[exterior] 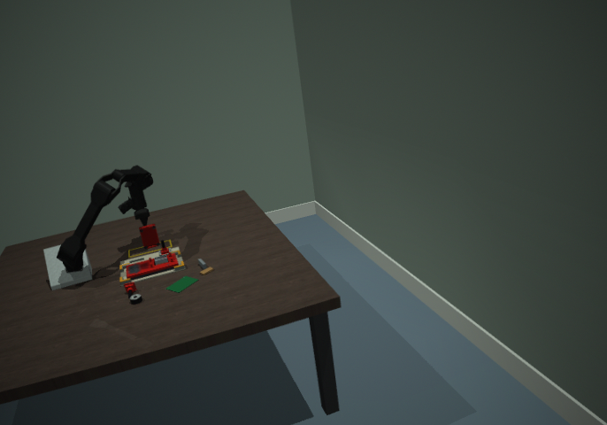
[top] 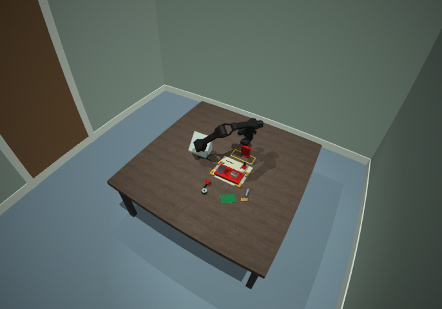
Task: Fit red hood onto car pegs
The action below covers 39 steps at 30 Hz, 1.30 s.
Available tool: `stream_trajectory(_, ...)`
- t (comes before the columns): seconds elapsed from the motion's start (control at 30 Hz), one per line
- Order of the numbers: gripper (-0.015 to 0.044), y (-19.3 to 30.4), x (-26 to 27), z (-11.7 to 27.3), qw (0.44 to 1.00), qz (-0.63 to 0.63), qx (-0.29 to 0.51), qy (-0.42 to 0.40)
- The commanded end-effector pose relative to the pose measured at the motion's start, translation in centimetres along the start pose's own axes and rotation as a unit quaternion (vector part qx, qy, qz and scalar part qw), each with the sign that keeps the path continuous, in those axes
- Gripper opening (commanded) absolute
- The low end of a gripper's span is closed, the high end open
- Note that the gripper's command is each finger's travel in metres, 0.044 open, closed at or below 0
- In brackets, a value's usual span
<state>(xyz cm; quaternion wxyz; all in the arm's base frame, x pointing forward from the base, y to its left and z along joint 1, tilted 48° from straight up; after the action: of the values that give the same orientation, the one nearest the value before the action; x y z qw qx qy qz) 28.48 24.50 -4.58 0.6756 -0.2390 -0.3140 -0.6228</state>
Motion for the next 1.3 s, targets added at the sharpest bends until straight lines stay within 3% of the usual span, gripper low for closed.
stream_trajectory(0.0,0.0000,-0.1,0.2,-0.3,1.000,0.004,0.000,-0.003)
stream_trajectory(1.27,0.0000,0.3,2.9,-0.1,1.000,0.005,0.000,-0.004)
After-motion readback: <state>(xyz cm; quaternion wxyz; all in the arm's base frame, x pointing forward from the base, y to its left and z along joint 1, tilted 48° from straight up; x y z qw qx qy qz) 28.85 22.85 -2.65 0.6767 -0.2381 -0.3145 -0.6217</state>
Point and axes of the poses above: the point midway between the two fingers, 35 mm back from their tips, its own z axis back along the fingers, its own x axis across the jaws, y = z × x, the point moved 6 cm from there along z, back along the fingers, and after that the axes turned 2 degrees about -z, right-handed, at the moved point
